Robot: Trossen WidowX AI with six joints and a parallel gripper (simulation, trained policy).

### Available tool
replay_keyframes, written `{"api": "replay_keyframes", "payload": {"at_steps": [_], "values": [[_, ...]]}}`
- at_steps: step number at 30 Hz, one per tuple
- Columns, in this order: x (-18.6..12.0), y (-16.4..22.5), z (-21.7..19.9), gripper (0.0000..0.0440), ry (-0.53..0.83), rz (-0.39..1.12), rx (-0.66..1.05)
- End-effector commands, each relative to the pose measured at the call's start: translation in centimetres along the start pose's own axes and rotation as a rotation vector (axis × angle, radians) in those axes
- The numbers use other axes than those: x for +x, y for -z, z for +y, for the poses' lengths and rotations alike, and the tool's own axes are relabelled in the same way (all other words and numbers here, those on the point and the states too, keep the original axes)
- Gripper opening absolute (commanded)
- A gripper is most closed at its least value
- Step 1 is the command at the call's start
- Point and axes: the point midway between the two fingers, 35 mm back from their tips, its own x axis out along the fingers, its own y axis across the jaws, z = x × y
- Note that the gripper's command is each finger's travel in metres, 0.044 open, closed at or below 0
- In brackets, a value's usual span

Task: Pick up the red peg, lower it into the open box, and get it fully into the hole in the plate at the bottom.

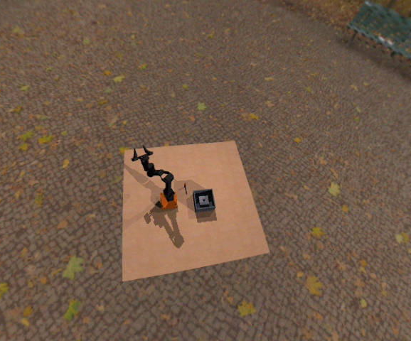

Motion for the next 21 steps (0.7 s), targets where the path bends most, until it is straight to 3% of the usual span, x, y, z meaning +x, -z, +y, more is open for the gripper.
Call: {"api": "replay_keyframes", "payload": {"at_steps": [1, 2, 11, 21], "values": [[0.1, 0.1, -0.5, 0.0422, 0.015, 0.013, -0.022], [0.2, 0.4, -1.1, 0.044, 0.031, 0.031, -0.042], [-0.2, 3.6, -9.1, 0.044, 0.207, 0.272, -0.142], [-3.7, 5.2, -18.4, 0.044, 0.461, 0.518, -0.167]]}}
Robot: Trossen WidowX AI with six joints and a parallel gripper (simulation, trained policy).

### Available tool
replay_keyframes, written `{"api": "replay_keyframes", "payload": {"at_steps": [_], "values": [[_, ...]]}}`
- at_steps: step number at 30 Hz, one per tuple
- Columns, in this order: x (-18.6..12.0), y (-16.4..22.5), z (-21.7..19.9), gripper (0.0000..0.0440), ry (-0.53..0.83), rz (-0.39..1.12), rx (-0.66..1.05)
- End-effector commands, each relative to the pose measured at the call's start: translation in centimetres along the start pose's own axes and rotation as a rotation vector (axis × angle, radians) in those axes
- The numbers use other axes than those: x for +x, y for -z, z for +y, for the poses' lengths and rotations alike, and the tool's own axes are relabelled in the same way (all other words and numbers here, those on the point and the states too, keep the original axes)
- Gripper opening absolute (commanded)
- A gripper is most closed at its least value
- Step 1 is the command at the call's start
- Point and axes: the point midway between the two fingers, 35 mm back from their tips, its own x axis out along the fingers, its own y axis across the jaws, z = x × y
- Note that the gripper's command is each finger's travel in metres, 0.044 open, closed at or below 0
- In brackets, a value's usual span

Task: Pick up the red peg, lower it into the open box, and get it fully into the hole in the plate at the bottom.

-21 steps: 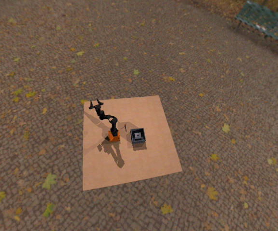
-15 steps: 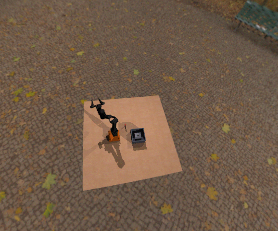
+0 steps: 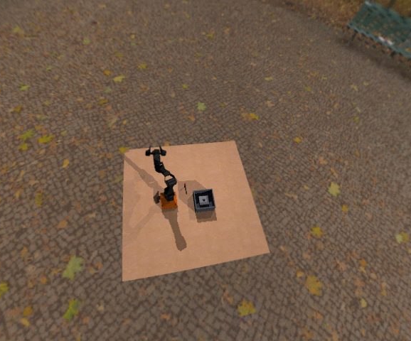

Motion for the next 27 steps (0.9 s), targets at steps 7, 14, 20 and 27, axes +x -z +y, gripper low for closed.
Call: {"api": "replay_keyframes", "payload": {"at_steps": [7, 14, 20, 27], "values": [[-1.0, 2.8, -8.4, 0.044, 0.227, 0.224, 0.047], [-3.3, 4.3, -14.0, 0.044, 0.412, 0.371, 0.126], [-6.2, 5.2, -17.9, 0.044, 0.572, 0.479, 0.219], [-10.0, 5.9, -21.3, 0.044, 0.758, 0.583, 0.347]]}}
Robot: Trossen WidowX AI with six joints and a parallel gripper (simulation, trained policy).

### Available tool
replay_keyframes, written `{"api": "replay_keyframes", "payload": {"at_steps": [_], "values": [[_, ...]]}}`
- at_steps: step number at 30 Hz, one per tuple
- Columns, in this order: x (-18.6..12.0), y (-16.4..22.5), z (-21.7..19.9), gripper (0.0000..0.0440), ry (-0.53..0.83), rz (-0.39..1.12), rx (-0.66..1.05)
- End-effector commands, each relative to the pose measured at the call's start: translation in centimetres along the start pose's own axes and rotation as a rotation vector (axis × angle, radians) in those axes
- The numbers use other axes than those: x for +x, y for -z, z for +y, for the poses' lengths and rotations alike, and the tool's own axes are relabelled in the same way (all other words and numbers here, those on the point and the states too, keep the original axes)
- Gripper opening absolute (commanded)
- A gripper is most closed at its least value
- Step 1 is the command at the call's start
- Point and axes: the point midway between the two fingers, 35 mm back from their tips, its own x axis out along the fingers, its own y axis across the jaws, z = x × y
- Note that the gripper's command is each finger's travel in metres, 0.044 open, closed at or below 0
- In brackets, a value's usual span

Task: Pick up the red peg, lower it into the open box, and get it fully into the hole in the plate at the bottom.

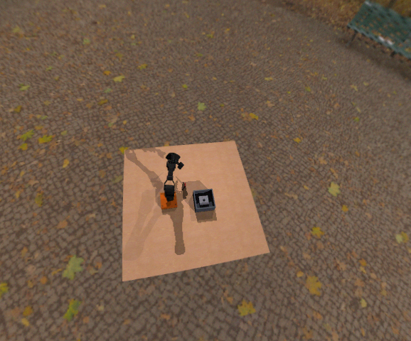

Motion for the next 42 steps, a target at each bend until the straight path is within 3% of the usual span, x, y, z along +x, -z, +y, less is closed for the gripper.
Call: {"api": "replay_keyframes", "payload": {"at_steps": [1, 20, 42], "values": [[-0.4, 0.2, -2.1, 0.044, 0.066, 0.054, 0.069], [-4.5, 3.8, -12.1, 0.044, 0.493, 0.34, 0.501], [-7.9, 8.3, -18.1, 0.044, 0.903, 0.51, 1.033]]}}
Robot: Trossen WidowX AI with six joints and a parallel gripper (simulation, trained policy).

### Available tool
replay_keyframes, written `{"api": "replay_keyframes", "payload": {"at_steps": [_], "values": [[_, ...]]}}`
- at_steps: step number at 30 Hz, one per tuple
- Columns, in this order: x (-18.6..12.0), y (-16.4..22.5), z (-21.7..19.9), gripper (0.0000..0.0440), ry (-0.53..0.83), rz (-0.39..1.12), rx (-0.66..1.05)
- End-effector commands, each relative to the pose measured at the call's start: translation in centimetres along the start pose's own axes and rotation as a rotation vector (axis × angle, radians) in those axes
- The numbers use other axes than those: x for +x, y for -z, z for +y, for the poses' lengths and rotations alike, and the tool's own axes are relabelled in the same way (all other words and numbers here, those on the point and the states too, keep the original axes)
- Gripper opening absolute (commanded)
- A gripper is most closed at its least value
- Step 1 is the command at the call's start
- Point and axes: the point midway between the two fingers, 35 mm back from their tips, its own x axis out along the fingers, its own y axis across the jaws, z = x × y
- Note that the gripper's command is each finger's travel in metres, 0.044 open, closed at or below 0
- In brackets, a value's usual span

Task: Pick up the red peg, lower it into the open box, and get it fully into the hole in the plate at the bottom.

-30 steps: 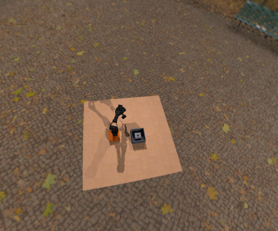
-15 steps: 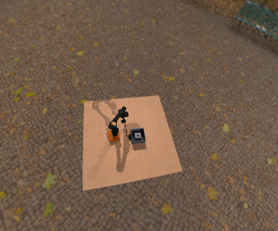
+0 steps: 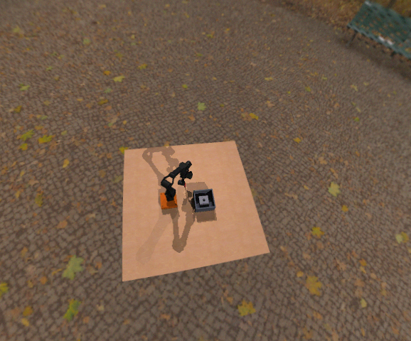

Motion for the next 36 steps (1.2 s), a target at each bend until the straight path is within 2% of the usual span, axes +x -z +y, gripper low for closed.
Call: {"api": "replay_keyframes", "payload": {"at_steps": [1, 17, 20, 22, 36], "values": [[0.7, -0.2, -0.4, 0.044, 0.035, 0.023, 0.058], [5.4, -1.1, -1.0, 0.0435, 0.097, 0.01, 0.143], [6.3, -1.2, -1.1, 0.042, 0.106, 0.002, 0.142], [6.9, -1.2, -1.2, 0.0382, 0.113, 0.001, 0.141], [8.9, -1.4, -2.0, 0.0019, 0.205, 0.017, 0.154]]}}
